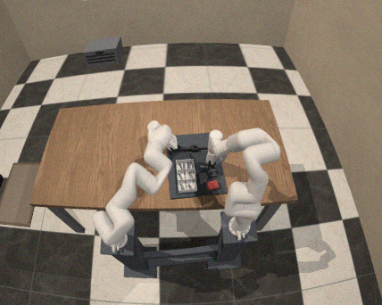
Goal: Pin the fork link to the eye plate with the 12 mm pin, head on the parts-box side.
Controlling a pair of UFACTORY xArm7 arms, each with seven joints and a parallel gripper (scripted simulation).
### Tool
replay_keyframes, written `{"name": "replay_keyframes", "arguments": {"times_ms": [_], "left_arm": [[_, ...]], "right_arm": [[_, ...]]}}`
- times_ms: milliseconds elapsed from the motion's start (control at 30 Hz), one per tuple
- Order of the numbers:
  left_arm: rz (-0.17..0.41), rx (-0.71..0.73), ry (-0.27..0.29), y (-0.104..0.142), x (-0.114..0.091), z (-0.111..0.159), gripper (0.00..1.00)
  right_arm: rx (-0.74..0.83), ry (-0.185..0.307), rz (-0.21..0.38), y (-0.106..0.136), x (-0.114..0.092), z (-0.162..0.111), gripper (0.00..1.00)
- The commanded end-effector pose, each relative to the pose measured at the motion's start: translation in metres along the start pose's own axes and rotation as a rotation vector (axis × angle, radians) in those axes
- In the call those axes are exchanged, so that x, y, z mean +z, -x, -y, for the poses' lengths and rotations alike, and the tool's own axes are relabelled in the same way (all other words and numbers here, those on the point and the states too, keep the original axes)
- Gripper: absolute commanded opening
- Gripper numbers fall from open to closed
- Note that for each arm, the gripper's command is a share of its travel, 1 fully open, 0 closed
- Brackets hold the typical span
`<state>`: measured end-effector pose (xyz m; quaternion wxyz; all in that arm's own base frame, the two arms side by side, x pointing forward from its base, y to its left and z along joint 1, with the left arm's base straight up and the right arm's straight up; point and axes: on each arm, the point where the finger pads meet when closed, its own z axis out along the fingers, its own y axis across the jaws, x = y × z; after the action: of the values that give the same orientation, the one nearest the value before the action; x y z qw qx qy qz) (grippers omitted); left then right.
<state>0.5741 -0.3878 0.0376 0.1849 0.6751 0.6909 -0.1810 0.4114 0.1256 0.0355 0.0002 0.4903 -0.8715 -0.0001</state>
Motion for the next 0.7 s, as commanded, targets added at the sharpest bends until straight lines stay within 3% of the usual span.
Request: {"name": "replay_keyframes", "arguments": {"times_ms": [0, 667], "left_arm": [[0.002, 0.002, 0.003, 0.002, -0.002, -0.001, 0.00], [0.002, 0.002, 0.003, 0.002, -0.002, -0.001, 0.00]], "right_arm": [[0.000, -0.003, 0.003, 0.001, -0.005, 0.001, 0.00], [0.000, -0.003, 0.003, 0.001, -0.027, 0.001, 0.00]]}}
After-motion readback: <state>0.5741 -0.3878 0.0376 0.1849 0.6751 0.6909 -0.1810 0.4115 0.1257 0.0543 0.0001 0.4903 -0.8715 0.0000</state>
